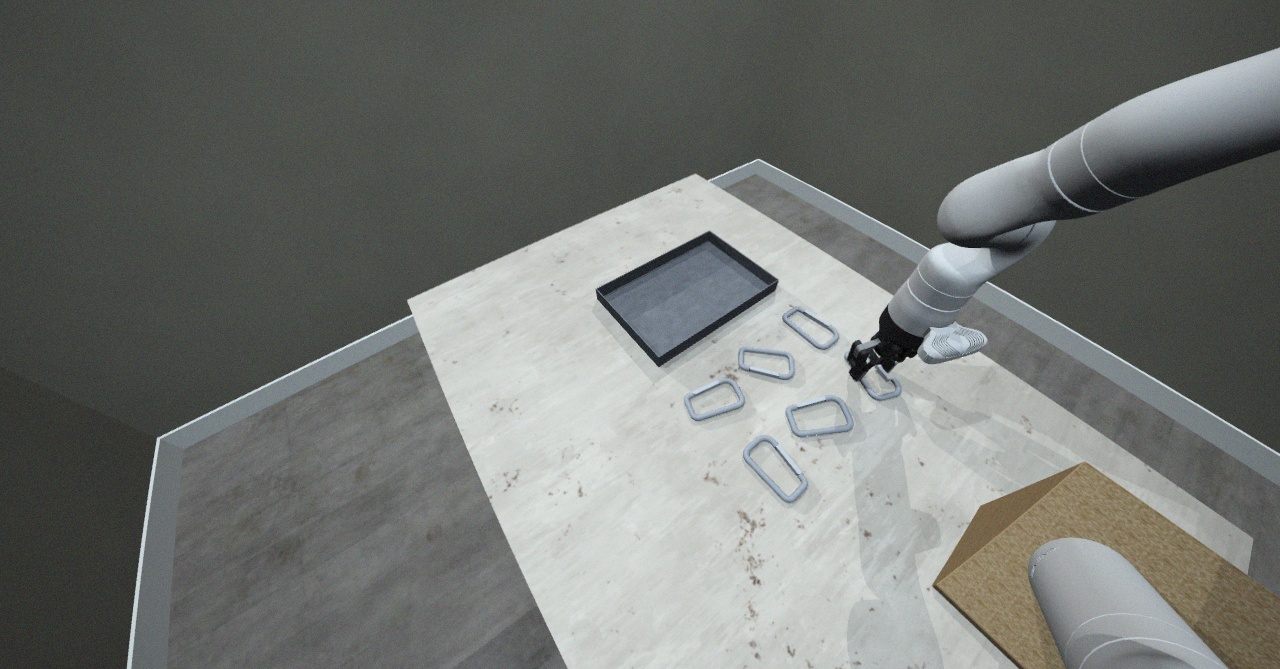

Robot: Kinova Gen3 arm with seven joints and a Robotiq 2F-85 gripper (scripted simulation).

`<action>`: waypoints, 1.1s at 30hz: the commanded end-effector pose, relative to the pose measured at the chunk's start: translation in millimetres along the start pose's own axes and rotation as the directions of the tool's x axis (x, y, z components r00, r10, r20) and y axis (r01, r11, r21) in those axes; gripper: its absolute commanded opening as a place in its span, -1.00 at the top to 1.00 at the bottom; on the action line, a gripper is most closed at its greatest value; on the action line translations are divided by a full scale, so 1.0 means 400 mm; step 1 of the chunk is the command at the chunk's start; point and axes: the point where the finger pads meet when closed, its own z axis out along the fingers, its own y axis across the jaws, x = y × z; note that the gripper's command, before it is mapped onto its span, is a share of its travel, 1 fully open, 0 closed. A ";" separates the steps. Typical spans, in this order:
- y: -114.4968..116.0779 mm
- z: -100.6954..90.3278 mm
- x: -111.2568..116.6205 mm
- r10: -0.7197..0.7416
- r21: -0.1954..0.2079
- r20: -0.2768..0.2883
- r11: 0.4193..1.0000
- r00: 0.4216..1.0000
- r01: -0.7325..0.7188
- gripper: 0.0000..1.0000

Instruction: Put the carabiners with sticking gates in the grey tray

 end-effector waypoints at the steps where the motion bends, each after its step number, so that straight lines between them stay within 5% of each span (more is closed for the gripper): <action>1: -0.001 -0.001 -0.001 0.000 0.001 0.001 1.000 1.000 0.000 -0.18; 33: -0.001 -0.002 -0.001 0.000 0.001 0.002 1.000 1.000 0.000 -0.14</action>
